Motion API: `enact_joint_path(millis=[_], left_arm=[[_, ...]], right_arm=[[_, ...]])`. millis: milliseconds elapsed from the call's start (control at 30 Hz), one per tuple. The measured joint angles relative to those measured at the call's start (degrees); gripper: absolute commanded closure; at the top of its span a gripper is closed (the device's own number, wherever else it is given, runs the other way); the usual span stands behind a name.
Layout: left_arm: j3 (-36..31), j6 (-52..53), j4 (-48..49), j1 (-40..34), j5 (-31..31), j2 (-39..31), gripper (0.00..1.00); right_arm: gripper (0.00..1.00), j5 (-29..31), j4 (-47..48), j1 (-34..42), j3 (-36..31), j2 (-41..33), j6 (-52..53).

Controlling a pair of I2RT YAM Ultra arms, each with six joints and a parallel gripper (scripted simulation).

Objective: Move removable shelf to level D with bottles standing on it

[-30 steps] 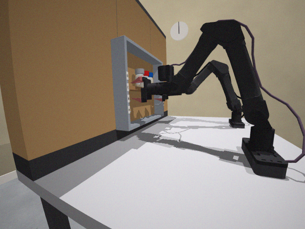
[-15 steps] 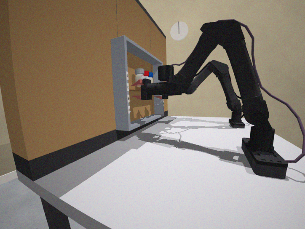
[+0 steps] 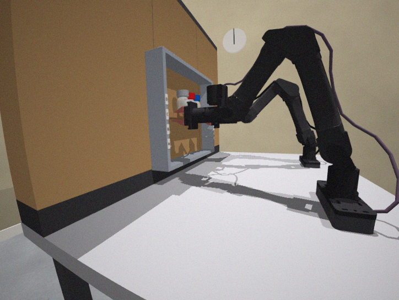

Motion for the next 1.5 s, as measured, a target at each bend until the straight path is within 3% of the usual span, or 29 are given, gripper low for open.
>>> enact_joint_path(millis=[367, 1500], left_arm=[[0.2, 0.0, 0.5, 0.0, 0.0, 0.0, 1.00], [0.9, 0.0, -0.9, 0.0, 0.0, 0.0, 1.00]], right_arm=[[1.00, 0.0, 0.5, 0.0, 0.2, 0.0, 0.0], [1.00, 0.0, -1.0, -0.1, 1.0, 0.0, 0.2]])
